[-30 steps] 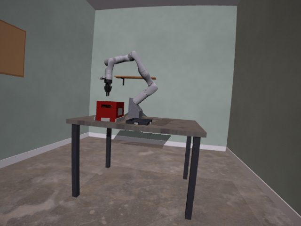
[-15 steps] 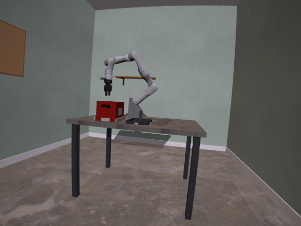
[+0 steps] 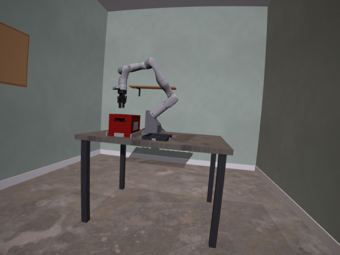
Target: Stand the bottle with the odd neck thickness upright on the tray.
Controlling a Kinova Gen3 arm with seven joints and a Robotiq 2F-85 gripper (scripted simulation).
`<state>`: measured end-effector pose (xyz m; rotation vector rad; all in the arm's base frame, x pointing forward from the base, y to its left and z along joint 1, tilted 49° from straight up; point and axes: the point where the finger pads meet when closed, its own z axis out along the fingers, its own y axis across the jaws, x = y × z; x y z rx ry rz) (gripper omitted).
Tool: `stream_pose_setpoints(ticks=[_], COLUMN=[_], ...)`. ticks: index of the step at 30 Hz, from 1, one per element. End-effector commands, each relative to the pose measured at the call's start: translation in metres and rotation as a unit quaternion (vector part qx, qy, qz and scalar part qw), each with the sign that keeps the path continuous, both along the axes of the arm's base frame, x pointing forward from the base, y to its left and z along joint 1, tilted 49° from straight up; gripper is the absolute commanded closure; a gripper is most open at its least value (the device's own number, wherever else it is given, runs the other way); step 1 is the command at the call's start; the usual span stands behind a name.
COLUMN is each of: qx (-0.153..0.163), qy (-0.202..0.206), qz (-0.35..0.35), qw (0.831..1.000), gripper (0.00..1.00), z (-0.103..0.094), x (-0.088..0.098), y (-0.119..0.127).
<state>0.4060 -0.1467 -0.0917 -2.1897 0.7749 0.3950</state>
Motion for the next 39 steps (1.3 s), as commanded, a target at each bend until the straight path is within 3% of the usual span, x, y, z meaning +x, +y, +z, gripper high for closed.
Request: stream_pose_setpoints(ticks=[1, 39], qx=[-0.001, -0.001], qy=[-0.001, -0.001], qz=[-0.001, -0.001], qw=[1.0, 1.0], gripper=[0.36, 0.36], z=[0.0, -0.021], x=[0.0, 0.0], y=[-0.001, 0.023])
